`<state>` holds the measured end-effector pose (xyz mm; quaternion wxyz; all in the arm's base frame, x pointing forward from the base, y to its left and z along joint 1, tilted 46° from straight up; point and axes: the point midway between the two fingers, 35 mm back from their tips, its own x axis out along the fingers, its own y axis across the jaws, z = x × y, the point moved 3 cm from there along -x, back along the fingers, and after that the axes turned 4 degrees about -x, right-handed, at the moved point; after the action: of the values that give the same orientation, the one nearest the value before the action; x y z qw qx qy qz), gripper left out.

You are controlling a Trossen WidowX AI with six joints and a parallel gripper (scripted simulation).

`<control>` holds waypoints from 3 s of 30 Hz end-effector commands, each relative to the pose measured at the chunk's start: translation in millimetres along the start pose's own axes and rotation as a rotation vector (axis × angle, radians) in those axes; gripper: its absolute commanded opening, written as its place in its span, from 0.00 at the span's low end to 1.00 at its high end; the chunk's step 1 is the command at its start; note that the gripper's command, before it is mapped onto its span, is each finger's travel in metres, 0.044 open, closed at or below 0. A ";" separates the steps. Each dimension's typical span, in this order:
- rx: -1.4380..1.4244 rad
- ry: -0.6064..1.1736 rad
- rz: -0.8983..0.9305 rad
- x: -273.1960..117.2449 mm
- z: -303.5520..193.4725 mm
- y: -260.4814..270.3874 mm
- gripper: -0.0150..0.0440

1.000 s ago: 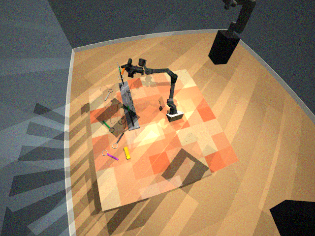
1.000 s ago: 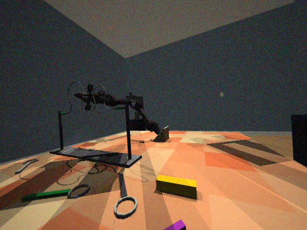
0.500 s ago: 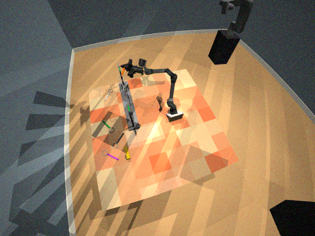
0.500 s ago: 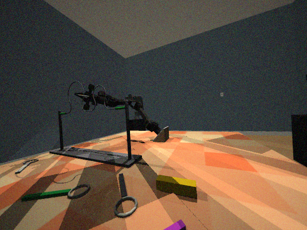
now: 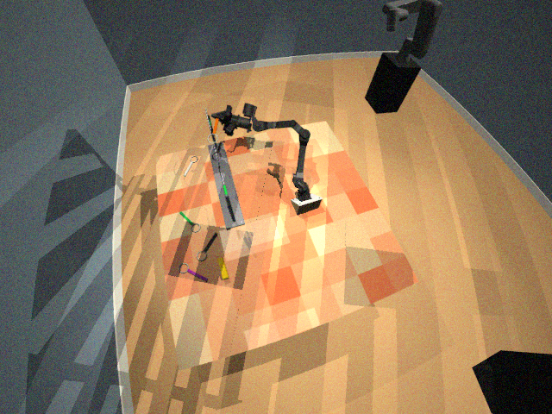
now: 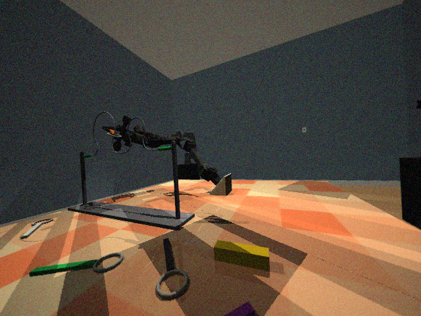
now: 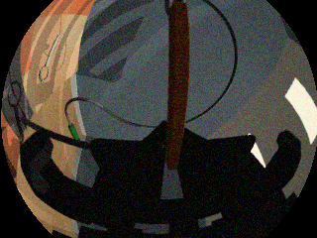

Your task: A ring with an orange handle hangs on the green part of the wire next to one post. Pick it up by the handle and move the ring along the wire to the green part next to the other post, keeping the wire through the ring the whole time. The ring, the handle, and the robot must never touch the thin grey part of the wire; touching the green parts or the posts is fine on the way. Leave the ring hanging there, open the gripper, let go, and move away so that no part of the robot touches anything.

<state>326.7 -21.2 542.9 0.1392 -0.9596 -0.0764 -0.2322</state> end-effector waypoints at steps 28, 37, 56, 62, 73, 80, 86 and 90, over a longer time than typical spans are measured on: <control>0.049 0.027 0.023 -5.2 -1.2 34.1 0.00; 0.215 0.113 0.120 -19.2 7.7 59.3 0.00; 0.625 0.149 0.333 -38.4 39.4 109.1 0.00; 0.758 0.160 0.402 -46.1 53.9 121.0 0.00; 1.002 0.178 0.529 -61.3 84.3 136.2 0.00; 1.156 0.188 0.609 -71.3 105.4 141.0 0.00; 1.286 0.196 0.677 -79.6 123.6 141.9 0.00; 1.368 0.201 0.720 -84.9 135.3 141.0 0.00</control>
<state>339.5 -124.1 365.5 0.7517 -0.6270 0.1166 -0.1677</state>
